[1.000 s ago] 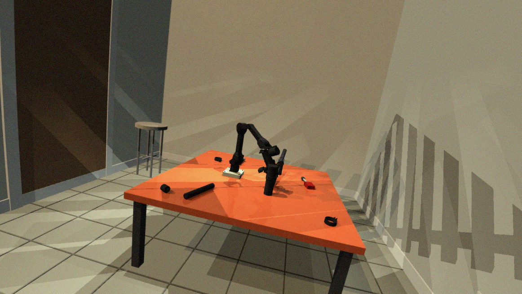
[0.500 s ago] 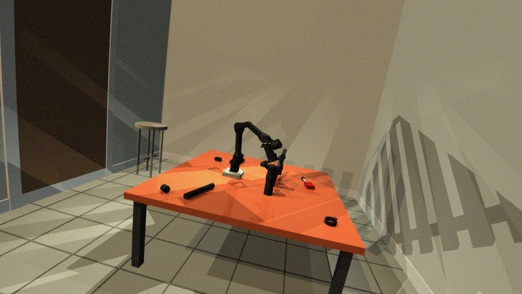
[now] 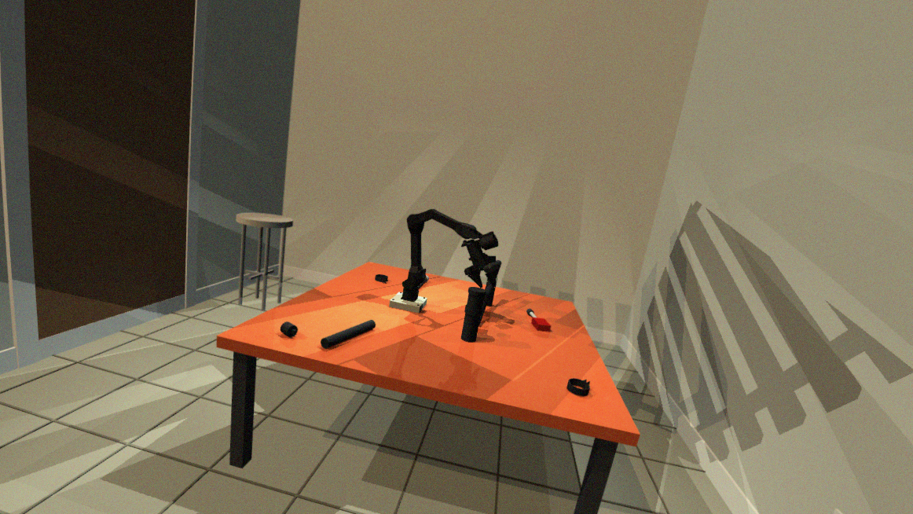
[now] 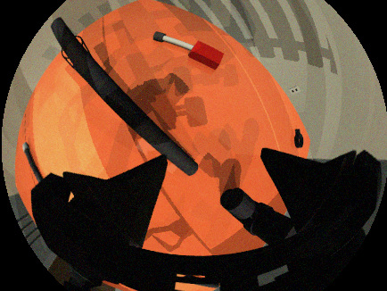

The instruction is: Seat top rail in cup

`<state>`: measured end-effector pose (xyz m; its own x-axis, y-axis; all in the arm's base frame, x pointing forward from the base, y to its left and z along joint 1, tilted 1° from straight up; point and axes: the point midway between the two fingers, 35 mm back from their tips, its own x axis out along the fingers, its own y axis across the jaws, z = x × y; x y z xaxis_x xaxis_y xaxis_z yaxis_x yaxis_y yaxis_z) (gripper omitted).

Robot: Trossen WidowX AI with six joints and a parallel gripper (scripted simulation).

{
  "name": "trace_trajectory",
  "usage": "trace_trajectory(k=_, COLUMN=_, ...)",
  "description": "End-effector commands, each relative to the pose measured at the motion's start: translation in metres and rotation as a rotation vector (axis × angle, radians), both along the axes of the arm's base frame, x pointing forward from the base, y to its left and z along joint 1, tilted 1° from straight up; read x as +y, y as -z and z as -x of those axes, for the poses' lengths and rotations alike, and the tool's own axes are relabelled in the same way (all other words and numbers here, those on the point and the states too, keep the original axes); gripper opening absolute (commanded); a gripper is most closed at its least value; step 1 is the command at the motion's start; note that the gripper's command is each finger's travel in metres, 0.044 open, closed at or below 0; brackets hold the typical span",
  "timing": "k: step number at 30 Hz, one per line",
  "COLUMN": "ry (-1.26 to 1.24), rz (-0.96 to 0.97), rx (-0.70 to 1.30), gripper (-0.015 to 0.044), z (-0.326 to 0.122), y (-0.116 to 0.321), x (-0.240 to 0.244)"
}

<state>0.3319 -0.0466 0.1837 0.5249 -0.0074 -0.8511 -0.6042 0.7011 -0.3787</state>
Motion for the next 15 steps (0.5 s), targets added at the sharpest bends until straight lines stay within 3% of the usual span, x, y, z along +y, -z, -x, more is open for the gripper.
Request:
trace_trajectory(k=1, ry=0.409, rz=-0.263, rx=-0.006, gripper=0.044, z=0.008, y=-0.032, x=0.038)
trace_trajectory(k=5, ry=0.628, rz=-0.409, rx=-0.006, gripper=0.044, z=0.017, y=-0.048, x=0.058)
trace_trajectory(k=15, ry=0.639, rz=-0.417, rx=-0.006, gripper=0.044, z=0.017, y=-0.049, x=0.059)
